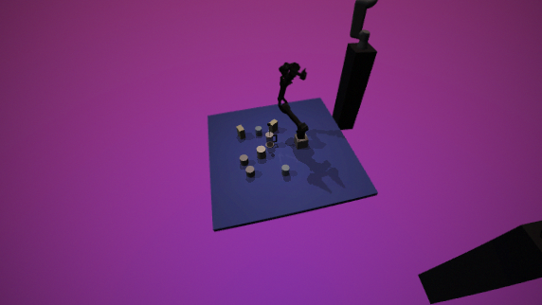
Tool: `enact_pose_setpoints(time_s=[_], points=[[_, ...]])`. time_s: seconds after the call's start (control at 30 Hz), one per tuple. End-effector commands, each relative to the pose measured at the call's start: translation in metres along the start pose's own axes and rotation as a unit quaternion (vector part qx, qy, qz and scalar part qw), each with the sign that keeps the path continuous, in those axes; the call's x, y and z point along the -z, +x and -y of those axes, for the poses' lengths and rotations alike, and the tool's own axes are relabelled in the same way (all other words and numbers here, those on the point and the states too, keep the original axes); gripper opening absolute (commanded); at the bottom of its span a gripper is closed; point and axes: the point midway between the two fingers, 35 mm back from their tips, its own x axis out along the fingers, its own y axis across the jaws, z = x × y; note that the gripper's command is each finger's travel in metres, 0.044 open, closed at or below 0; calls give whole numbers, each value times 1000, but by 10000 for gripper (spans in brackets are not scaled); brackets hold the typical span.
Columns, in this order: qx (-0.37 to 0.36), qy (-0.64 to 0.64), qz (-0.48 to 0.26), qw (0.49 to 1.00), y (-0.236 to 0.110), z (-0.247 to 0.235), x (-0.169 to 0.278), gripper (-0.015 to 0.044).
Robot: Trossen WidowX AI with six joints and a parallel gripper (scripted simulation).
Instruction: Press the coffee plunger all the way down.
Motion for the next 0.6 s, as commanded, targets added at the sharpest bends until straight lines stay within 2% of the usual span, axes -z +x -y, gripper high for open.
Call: enact_pose_setpoints(time_s=[0.0, 0.23, 0.4, 0.57], points=[[-7, -33, -89, 995, 19, -42, 26, 440], [25, -80, -250, 965, 30, -85, 91, 440], [58, -108, -329, 936, 24, -90, 129, 440], [121, -117, -432, 886, 4, -86, 183, 440]])
